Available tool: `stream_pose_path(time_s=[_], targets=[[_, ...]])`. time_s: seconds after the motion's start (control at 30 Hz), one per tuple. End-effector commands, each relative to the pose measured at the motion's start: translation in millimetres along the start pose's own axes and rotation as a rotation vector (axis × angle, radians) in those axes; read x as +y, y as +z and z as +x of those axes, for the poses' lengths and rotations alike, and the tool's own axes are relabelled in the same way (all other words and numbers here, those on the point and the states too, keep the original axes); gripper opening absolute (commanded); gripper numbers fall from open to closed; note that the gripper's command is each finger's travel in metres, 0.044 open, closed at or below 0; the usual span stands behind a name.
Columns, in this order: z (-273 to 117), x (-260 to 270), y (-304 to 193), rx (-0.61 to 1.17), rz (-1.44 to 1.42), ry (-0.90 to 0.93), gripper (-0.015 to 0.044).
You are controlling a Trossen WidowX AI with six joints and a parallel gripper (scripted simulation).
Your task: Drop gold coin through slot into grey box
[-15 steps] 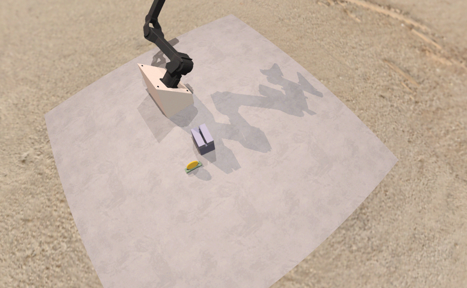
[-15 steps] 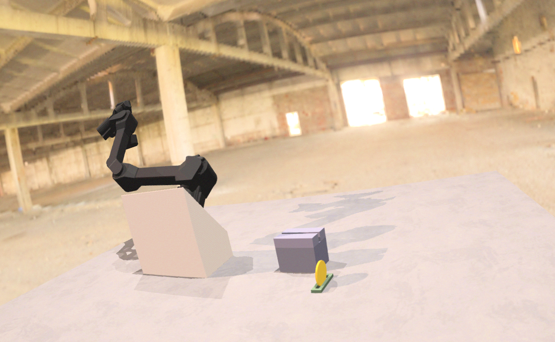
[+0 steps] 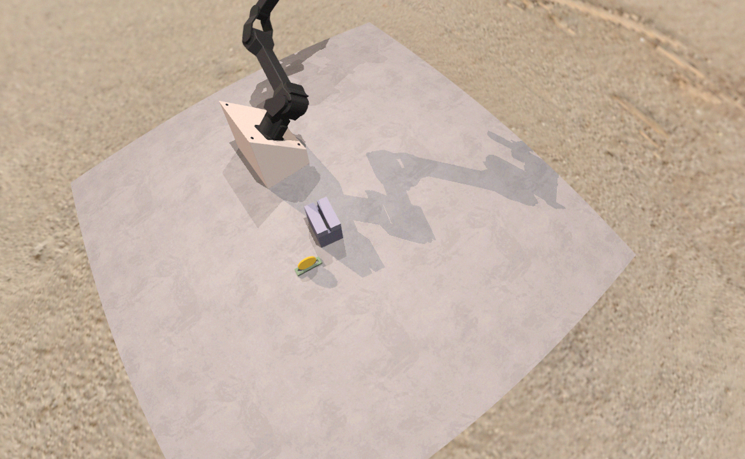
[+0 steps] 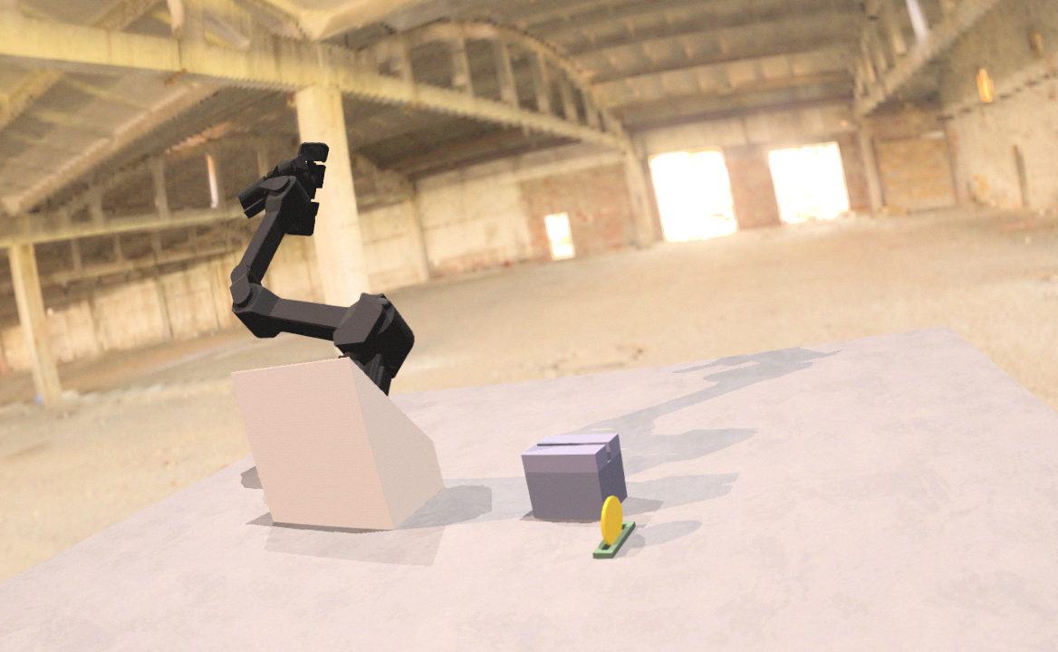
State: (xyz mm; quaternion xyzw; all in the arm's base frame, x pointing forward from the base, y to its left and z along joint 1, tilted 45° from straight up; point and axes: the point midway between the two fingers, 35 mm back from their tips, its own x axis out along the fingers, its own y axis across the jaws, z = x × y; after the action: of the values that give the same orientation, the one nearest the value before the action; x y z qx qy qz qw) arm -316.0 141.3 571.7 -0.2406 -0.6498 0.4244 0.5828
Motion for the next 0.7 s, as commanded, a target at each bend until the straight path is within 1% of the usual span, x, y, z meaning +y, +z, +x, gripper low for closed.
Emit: stream_pose_path(time_s=[0.0,0.13,0.3,0.43,0.67], targets=[[2,-36,-46,0.068,0.141,-0.077,0.0161],[1,-71,-98,0.14,0.287,-0.165,0.0161],[-11,-105,-165,0.227,0.487,-0.267,0.0161],[-25,-126,-222,0.301,0.64,-0.354,0.0161],[-58,-159,-322,0.45,0.796,-0.549,0.0161]])
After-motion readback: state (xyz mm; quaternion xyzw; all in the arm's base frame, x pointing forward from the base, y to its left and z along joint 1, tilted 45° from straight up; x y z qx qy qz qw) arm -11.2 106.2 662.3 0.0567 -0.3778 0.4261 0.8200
